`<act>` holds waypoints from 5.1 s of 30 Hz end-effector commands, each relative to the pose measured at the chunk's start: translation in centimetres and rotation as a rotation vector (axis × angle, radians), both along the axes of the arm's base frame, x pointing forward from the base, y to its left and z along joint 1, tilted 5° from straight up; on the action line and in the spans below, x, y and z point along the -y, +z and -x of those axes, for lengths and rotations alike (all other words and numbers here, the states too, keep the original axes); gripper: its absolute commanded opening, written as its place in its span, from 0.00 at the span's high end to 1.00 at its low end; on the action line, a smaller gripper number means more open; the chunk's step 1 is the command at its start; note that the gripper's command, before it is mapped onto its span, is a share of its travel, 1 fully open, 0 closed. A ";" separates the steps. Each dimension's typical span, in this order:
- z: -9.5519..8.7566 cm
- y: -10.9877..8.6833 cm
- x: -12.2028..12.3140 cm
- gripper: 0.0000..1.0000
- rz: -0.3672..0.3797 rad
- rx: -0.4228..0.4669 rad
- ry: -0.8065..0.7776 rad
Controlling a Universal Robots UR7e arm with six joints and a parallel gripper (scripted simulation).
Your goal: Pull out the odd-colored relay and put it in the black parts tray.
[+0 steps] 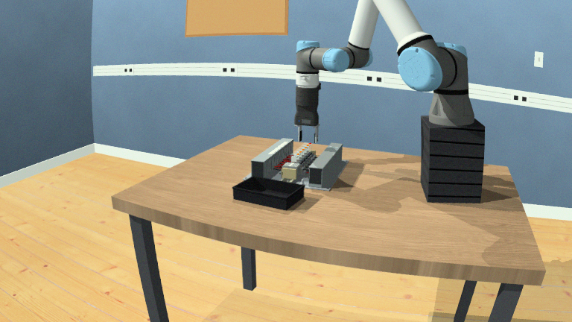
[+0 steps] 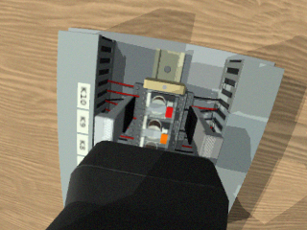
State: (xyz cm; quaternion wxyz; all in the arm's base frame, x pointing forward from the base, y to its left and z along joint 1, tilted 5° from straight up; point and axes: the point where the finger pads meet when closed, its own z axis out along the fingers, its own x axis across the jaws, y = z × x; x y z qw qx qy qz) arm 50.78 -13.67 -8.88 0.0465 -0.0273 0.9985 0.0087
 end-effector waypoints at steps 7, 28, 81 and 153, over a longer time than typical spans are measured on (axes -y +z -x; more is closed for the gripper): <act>-0.1 -0.1 0.0 0.02 0.001 0.001 0.000; -0.2 -1.8 0.0 0.02 0.001 0.001 0.000; -0.4 -3.2 0.0 0.02 0.001 0.001 0.000; -0.4 -3.2 0.0 1.00 0.001 0.001 0.000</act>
